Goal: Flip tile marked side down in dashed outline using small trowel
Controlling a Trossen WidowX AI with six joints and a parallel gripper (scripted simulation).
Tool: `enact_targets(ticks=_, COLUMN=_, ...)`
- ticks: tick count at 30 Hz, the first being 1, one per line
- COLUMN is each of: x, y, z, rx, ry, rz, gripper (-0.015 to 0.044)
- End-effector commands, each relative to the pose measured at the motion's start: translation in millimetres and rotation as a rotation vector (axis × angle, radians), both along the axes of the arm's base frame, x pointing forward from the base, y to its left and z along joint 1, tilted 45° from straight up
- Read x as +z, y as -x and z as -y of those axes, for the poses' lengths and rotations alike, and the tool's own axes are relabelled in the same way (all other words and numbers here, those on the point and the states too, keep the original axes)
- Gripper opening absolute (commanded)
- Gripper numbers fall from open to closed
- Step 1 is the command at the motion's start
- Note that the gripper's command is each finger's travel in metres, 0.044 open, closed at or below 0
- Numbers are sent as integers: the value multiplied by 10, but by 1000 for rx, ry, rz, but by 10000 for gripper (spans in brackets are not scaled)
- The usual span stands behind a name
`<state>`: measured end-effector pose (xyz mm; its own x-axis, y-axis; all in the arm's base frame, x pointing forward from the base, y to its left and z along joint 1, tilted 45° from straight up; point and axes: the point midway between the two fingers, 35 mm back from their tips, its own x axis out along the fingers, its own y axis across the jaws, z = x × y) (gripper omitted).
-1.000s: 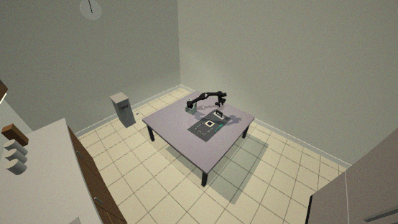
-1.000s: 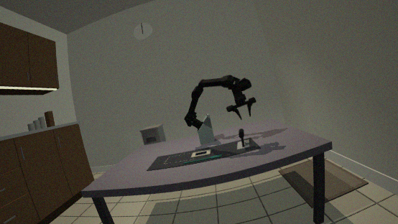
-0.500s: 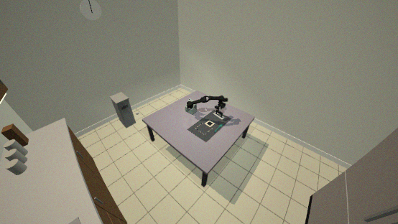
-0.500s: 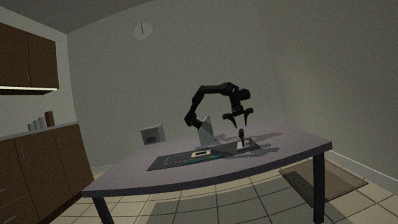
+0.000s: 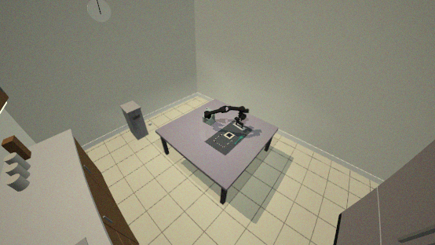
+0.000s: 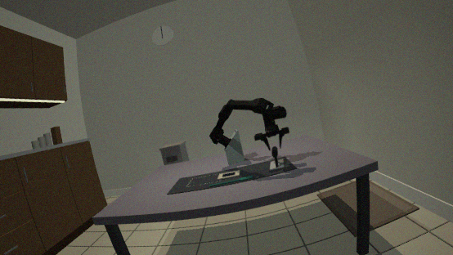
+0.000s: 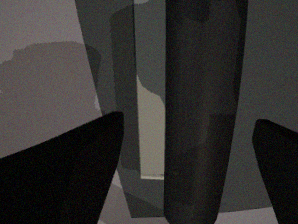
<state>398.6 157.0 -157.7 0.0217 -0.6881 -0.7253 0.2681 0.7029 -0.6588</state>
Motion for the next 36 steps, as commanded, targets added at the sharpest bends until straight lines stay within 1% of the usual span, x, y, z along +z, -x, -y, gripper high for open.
enact_targets(ticks=1, x=-51, y=9, z=43, rx=17, ry=8, rz=-13, gripper=270)
enact_targets(ticks=9, x=-125, y=18, z=122, rx=29, ry=18, rz=-29, gripper=270)
enact_targets(ticks=13, x=-125, y=18, z=122, rx=29, ry=18, rz=-29, gripper=165)
enact_targets(ticks=18, x=-125, y=18, z=122, rx=29, ry=18, rz=-29, gripper=132)
enact_targets(ticks=36, x=-125, y=18, z=122, rx=29, ry=18, rz=-29, gripper=130)
